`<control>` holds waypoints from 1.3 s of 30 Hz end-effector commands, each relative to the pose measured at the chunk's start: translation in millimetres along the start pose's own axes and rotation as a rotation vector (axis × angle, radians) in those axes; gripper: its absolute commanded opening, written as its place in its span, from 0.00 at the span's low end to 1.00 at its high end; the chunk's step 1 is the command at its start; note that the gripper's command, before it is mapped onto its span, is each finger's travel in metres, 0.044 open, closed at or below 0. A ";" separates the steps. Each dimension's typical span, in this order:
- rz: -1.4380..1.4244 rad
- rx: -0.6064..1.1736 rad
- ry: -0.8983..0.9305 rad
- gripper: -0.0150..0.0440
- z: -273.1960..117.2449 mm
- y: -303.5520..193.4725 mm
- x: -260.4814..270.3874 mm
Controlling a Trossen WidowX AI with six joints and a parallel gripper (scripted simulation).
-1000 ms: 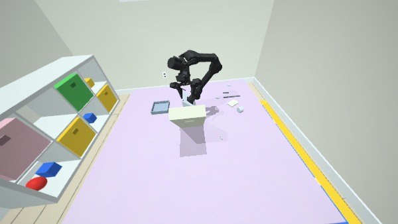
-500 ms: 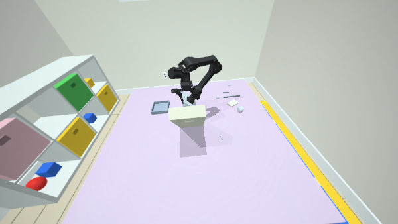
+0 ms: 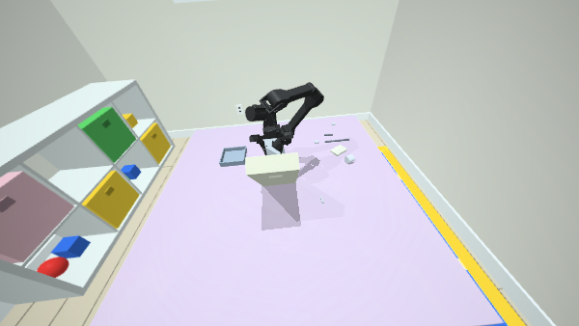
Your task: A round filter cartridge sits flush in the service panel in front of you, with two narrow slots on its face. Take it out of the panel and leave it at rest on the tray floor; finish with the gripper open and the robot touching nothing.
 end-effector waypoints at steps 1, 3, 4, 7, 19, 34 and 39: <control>0.003 -0.003 0.003 0.77 7.2 -0.3 1.2; 0.003 -0.003 0.003 0.77 10.5 -0.3 1.4; 0.003 -0.003 0.003 0.77 12.1 -0.4 1.4; 0.003 -0.003 0.004 0.77 16.9 -0.5 1.7; 0.000 0.002 0.000 0.64 21.0 -0.7 0.4; 0.002 0.000 0.003 0.25 14.1 14.0 2.4; 0.004 -0.004 0.000 0.25 3.4 21.1 2.8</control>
Point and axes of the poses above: the point midway between the two fingers, 35 mm back from their tips, its own z axis out along the fingers, its own x axis across the jaws, y = z × x, the point moved 4 cm from there along -z, back along the fingers, and after that the axes turned 7 degrees about z, right-handed, at the moved point
